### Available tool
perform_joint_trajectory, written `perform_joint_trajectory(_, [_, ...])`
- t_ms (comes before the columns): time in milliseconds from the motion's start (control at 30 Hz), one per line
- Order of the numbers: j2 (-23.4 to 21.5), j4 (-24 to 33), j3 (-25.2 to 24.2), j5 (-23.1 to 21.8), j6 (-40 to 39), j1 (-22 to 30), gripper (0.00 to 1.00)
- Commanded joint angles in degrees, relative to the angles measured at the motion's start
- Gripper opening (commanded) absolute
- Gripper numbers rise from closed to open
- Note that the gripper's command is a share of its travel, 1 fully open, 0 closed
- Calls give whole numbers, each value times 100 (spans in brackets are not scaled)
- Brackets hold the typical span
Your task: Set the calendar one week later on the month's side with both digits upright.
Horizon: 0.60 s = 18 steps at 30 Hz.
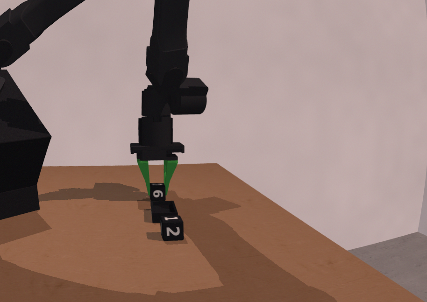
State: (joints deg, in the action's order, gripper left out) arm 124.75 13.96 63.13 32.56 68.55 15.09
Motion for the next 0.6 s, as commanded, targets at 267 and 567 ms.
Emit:
perform_joint_trajectory(267, [2, -80, 123, -69, 43, 107, 33])
perform_joint_trajectory(567, [2, -79, 123, -69, 42, 107, 41])
